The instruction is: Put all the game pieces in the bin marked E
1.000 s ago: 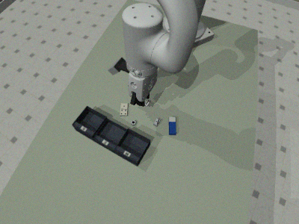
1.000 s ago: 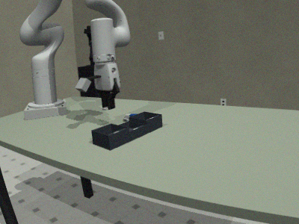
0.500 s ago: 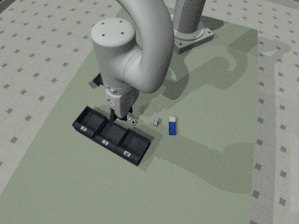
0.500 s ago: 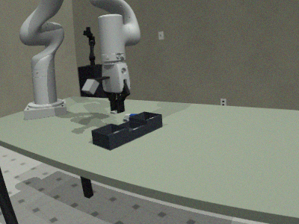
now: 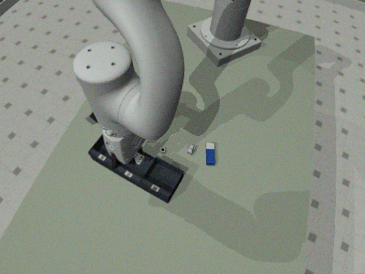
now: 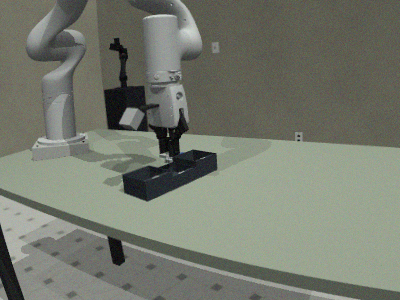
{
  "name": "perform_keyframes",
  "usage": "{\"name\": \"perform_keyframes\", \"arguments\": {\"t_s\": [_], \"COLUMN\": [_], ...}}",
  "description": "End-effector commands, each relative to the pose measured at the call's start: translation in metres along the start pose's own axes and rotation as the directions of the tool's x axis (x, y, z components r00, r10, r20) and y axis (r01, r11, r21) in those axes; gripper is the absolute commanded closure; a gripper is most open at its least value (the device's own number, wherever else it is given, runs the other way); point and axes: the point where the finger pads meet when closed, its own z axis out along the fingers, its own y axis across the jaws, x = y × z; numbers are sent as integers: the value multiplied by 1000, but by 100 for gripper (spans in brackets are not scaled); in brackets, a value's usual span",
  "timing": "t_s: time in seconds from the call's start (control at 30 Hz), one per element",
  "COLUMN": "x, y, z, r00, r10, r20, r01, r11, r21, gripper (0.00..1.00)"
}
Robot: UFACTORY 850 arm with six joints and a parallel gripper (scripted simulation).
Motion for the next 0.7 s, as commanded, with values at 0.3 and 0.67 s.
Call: {"name": "perform_keyframes", "arguments": {"t_s": [0.3, 0.67], "x": [0, 0], "y": [1, 1], "z": [-1, 15], "r00": [1000, 1000], "r10": [0, 0], "r20": [0, 0], "r01": [0, 0], "r11": [1000, 1000], "r21": [2, 2], "gripper": [100, 100]}}
